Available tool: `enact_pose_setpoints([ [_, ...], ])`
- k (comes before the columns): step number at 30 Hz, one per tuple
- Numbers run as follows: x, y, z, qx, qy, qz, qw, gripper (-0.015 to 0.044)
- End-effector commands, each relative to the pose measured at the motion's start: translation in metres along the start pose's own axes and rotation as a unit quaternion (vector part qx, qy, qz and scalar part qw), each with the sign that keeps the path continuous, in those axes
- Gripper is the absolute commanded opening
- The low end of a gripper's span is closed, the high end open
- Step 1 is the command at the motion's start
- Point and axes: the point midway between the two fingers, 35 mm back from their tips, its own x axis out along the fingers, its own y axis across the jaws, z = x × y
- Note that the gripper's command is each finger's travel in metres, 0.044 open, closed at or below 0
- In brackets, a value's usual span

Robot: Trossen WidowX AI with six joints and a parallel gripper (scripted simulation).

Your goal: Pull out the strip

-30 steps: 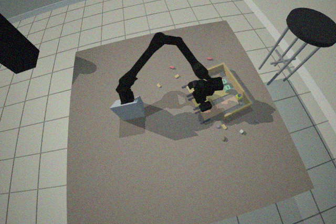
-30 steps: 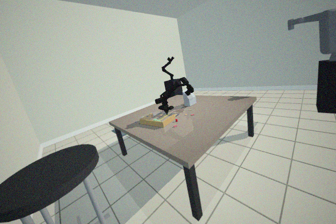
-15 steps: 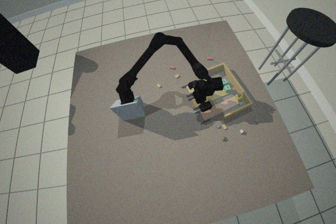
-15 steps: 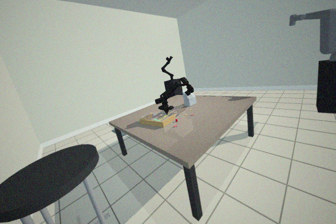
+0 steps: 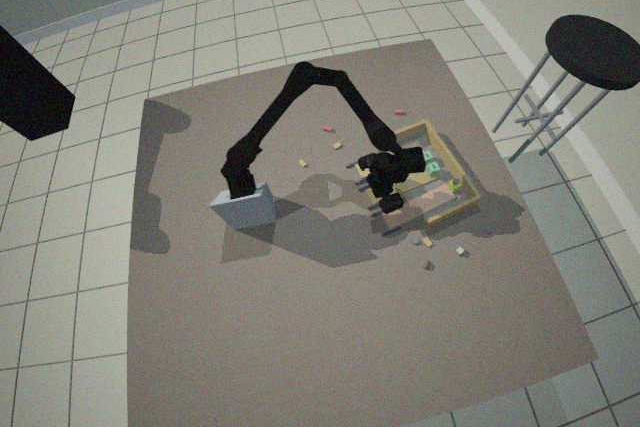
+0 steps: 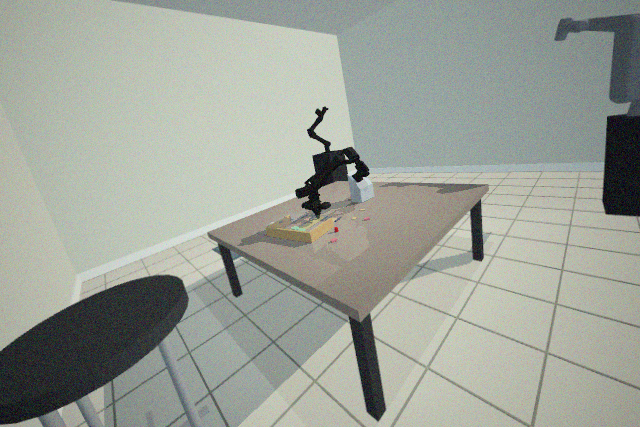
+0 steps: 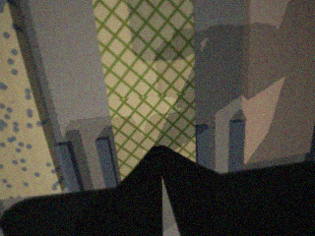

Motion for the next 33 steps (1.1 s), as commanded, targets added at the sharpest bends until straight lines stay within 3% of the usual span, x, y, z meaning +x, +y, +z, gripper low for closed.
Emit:
enact_pose_setpoints([
  [1, 0.003, 0.001, -0.005, 0.000, 0.003, 0.001, 1.000, 0.0000],
  [33, 0.005, -0.002, -0.054, 0.001, 0.004, 0.001, 1.000, 0.0000],
])
